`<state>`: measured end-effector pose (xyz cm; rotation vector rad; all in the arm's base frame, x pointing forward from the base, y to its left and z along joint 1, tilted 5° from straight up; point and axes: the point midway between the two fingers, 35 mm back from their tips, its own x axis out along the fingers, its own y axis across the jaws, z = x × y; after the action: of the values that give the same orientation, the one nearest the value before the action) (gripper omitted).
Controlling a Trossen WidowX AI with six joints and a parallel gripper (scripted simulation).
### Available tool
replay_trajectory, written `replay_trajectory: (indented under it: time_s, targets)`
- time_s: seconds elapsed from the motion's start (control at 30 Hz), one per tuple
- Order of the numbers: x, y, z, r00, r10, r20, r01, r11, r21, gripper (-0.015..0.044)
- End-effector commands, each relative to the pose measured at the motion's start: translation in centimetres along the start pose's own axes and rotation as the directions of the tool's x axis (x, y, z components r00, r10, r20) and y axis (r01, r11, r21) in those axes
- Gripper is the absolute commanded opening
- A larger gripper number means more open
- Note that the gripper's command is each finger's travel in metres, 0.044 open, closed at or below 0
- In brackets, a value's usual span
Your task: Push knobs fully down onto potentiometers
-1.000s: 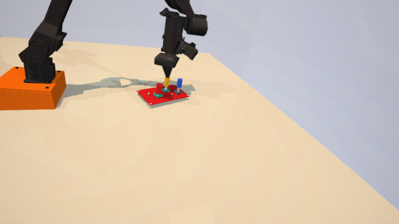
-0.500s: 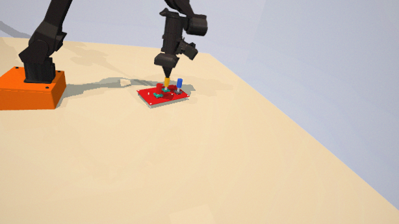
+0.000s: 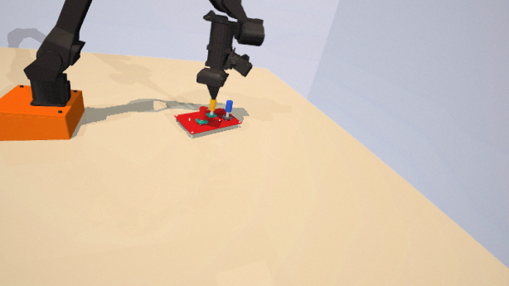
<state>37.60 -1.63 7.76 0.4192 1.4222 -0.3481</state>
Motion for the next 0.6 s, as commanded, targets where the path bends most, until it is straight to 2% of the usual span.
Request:
replay_trajectory:
  time_s: [0.0,0.57]
  targets:
    - [1.13,0.04,0.16,1.0,-0.005,-0.004,0.005,1.0,0.004,0.0]
    - [1.45,0.04,0.15,1.0,-0.005,-0.004,0.005,1.0,0.004,0.0]
